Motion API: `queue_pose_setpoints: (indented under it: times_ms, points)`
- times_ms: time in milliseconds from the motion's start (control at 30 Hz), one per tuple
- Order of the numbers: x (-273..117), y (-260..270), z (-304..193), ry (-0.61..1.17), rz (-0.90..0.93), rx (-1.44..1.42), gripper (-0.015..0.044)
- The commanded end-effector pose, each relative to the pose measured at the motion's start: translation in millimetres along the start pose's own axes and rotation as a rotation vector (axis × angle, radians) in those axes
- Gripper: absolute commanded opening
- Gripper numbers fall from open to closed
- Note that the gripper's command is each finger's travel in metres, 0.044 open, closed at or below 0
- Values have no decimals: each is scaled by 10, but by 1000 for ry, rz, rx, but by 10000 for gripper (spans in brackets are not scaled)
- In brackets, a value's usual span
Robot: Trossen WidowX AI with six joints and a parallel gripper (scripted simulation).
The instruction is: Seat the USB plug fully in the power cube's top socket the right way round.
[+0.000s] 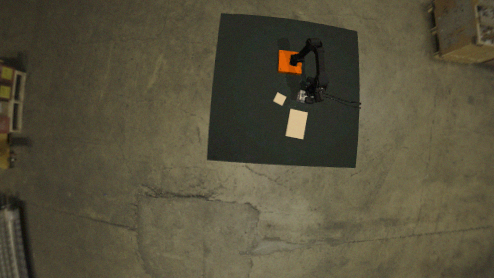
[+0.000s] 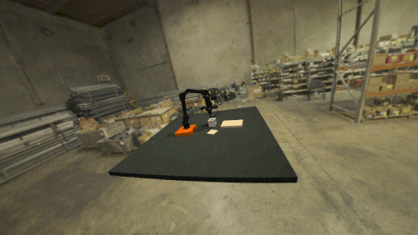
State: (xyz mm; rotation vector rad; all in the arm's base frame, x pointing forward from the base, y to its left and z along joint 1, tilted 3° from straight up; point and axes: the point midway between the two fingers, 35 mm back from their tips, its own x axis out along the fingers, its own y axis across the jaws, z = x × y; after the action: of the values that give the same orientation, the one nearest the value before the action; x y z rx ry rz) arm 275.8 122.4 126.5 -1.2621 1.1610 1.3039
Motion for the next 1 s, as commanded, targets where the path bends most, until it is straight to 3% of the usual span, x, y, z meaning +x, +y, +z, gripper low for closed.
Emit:
queue_pose_setpoints:
  times_ms: [0,967]
  points:
    - [1,0,0,0,0,1,0]
    - [36,0,-14,13,1,11,0]
